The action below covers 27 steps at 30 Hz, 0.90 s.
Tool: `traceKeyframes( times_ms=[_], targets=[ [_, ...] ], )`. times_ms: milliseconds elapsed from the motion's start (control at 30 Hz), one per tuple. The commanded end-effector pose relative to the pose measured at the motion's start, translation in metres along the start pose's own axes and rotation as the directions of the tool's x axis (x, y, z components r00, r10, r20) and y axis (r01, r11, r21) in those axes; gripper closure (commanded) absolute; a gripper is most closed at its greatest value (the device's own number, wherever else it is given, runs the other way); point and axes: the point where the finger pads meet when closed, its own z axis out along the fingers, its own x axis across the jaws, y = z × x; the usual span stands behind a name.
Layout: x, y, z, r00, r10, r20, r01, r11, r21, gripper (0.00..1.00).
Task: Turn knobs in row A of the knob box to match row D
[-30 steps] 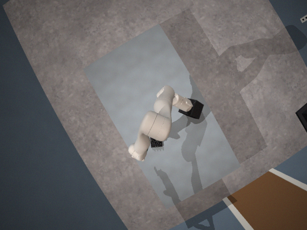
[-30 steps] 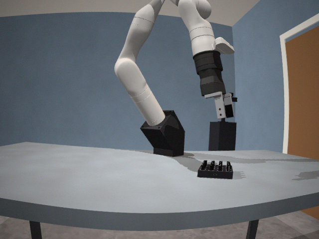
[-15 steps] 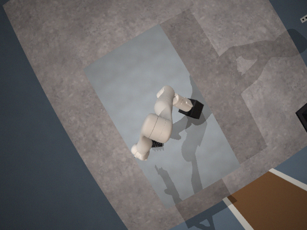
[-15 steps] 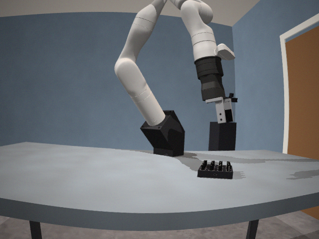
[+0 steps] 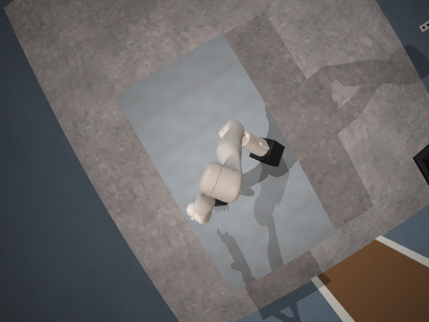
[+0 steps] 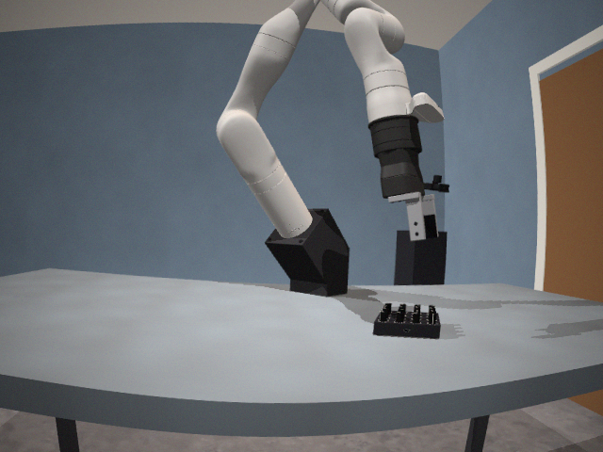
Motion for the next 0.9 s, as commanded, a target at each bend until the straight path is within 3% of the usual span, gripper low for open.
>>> traceKeyframes(
  times_ms=[0, 867],
  targets=[
    [-0.006, 0.005, 0.006, 1.000, -0.022, -0.002, 0.022, 1.000, -0.009, 0.00],
    [-0.023, 0.020, 0.023, 0.996, -0.090, -0.008, 0.090, 0.995, -0.035, 0.00]
  ],
)
